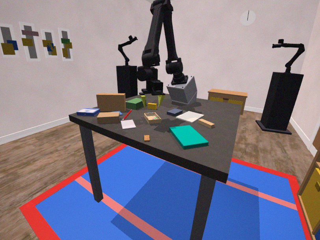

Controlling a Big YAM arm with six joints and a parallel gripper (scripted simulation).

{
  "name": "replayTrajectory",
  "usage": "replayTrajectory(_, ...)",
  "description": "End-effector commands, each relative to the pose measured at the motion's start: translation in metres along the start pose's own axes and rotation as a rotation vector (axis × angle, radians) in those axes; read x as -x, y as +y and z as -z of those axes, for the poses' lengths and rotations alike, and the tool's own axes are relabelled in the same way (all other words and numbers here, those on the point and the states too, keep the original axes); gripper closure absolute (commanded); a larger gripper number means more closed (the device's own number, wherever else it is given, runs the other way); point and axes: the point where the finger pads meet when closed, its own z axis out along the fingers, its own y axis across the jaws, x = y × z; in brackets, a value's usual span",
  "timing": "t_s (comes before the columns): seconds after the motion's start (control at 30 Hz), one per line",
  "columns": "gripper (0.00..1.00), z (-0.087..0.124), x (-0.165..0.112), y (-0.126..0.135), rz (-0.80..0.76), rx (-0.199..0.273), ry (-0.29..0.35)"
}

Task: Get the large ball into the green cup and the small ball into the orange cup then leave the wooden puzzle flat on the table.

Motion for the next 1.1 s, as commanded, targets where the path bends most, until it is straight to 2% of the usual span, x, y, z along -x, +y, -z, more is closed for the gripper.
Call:
replayTrajectory(0.0, 0.14, 0.0061, 0.0025, -0.0024, -0.019, -0.014, -0.019)
replayTrajectory(1.07, 0.14, 0.0005, 0.0029, -0.0002, -0.015, -0.007, -0.012)
